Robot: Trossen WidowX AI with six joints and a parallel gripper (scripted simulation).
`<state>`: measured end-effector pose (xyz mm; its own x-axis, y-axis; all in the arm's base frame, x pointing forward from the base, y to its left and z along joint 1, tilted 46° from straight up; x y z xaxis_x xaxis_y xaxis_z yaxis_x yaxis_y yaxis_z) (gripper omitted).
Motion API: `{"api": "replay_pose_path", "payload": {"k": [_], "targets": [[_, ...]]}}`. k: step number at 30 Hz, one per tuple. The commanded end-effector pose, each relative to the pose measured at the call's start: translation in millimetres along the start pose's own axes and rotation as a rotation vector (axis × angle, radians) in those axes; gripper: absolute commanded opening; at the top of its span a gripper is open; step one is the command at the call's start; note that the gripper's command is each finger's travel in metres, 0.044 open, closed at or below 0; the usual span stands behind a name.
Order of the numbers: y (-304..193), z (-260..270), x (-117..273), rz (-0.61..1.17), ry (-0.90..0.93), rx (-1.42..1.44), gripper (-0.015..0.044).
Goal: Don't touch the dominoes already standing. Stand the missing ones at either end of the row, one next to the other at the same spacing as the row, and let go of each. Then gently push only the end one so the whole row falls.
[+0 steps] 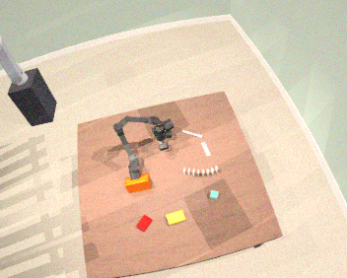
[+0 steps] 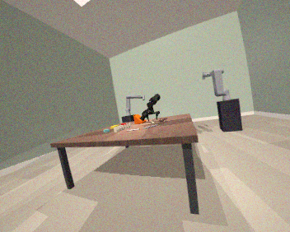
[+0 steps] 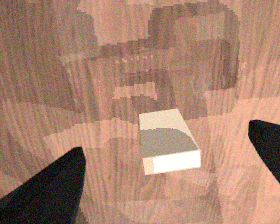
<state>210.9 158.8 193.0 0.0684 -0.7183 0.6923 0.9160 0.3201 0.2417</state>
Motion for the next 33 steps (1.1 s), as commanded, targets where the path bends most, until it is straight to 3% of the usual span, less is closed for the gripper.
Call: {"api": "replay_pose_path", "payload": {"k": [1, 3, 16, 26, 33], "targets": [[0, 0, -6, -0.005, -0.003, -0.003, 0.0440], [0, 0, -7, -0.005, -0.003, -0.003, 0.0440], [0, 0, -7, -0.005, -0.003, -0.003, 0.0107], [0, 0, -4, -0.009, -0.005, -0.005, 0.0107], [-1, -1, 93, -0.150, -0.072, -0.075, 0.0107]]}}
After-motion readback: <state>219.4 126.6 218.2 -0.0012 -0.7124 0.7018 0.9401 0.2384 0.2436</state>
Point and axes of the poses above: the point midway between the two fingers, 35 mm back from their tips, its own x axis back along the fingers, its own z axis across the jaws, y = z × x, the point moved 2 cm from there along x, back along the fingers, and after that the axes turned 12 degrees about x, right-handed, at the moved point
